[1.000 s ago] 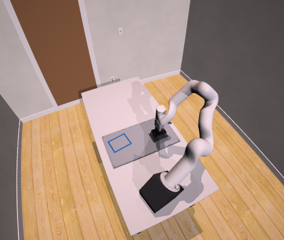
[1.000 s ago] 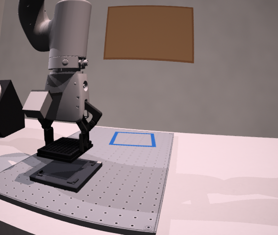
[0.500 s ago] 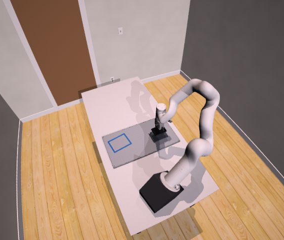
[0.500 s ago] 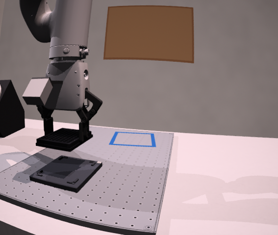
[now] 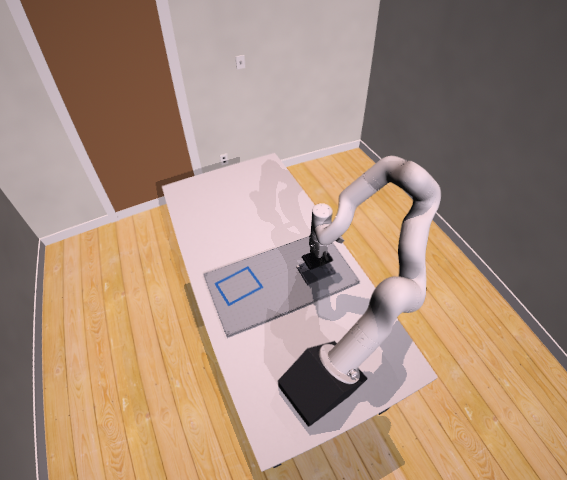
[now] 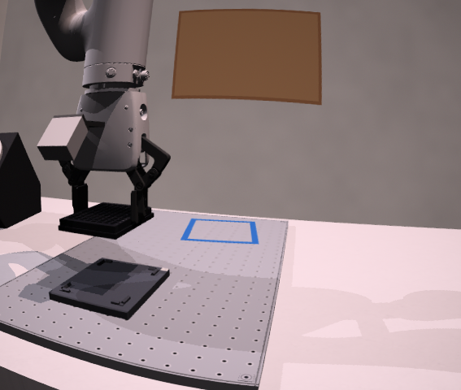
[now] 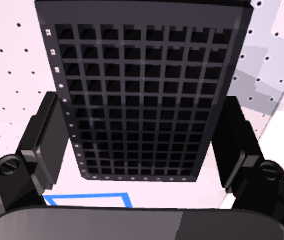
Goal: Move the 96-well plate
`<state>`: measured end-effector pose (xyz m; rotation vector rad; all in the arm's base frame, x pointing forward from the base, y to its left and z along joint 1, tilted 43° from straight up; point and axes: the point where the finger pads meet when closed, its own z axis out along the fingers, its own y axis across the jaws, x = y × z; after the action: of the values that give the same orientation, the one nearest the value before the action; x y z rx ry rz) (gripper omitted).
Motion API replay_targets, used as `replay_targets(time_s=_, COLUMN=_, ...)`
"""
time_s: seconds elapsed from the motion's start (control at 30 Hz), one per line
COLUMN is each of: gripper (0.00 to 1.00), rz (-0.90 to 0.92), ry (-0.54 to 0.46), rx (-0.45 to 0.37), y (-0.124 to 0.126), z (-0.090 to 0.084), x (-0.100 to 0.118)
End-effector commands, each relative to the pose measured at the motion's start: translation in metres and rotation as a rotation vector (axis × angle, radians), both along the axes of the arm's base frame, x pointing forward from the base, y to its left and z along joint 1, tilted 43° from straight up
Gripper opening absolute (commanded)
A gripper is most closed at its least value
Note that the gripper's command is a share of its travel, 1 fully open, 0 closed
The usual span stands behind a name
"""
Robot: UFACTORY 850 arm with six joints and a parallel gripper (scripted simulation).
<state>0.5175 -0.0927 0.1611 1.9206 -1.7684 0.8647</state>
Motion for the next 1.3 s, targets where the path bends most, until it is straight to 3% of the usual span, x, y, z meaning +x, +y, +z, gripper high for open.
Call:
replay_targets(time_s=0.0, gripper=0.0, rz=0.0, ry=-0.001, rx=0.0, y=0.001, z=0.001, x=0.0)
replay_targets(time_s=0.2, gripper=0.0, rz=0.0, ry=-0.001, rx=0.0, y=0.0, z=0.001, x=0.0)
replay_targets(time_s=0.37, gripper=0.0, rz=0.11, ry=0.097, rx=-0.026, y=0.013, z=-0.01, x=0.004)
replay_targets(time_s=1.27, gripper=0.0, rz=0.111, ry=0.097, rx=-0.026, y=0.069, z=-0.06, x=0.018)
